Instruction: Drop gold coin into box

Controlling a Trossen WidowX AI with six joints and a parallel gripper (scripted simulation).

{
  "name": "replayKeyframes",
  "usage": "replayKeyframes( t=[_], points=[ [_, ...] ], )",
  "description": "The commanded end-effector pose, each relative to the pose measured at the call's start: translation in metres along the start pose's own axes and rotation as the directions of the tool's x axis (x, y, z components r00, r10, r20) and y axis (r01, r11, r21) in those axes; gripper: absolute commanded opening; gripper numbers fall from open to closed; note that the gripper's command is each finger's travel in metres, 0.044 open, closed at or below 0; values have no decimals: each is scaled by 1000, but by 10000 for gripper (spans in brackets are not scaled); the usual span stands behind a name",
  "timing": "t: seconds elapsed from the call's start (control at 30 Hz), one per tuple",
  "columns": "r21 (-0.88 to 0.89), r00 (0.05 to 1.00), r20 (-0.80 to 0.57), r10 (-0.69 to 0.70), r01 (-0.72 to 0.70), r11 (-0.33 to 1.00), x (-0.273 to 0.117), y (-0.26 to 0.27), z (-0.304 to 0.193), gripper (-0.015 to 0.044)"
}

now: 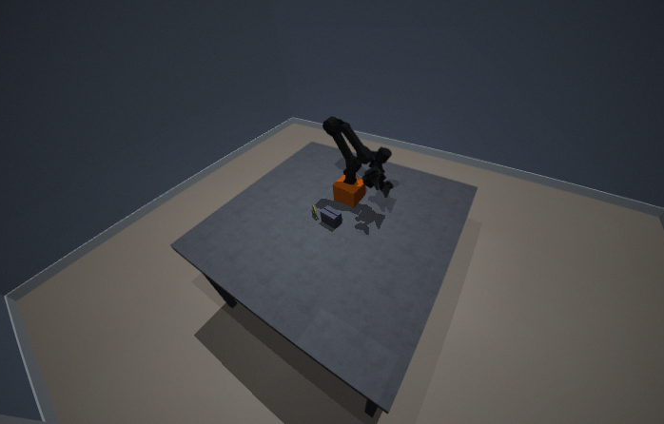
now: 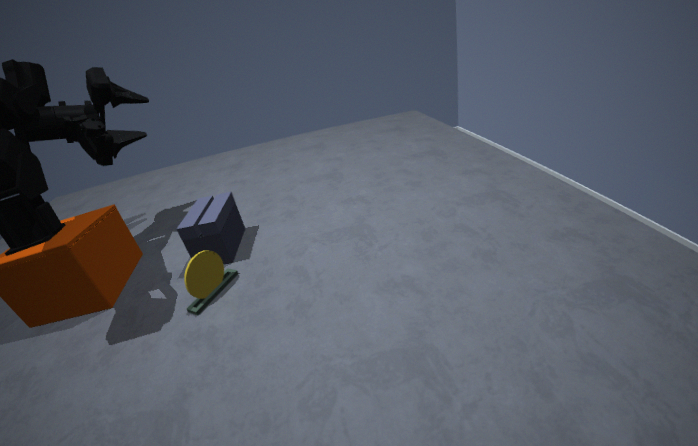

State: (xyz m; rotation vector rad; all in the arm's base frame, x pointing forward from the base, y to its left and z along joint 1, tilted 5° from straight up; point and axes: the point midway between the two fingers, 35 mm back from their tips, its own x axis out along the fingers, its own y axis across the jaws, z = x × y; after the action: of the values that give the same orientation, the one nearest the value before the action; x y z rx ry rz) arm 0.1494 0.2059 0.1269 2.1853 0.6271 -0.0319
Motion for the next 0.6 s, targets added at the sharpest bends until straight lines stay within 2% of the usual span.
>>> replayKeyframes(
  t=[0.0,0.13,0.27,0.4,0.57],
  points=[
    [-8,1000,2,-1,1,1000,1,0,0,374],
    [-139,999,39,-8,14,990,10,3,5,269],
    [-452,985,170,-10,87,888,31,16,23,164],
    [-718,941,339,-25,276,639,54,35,52,161],
    [-812,841,537,-72,538,226,71,61,98,161]
  ],
)
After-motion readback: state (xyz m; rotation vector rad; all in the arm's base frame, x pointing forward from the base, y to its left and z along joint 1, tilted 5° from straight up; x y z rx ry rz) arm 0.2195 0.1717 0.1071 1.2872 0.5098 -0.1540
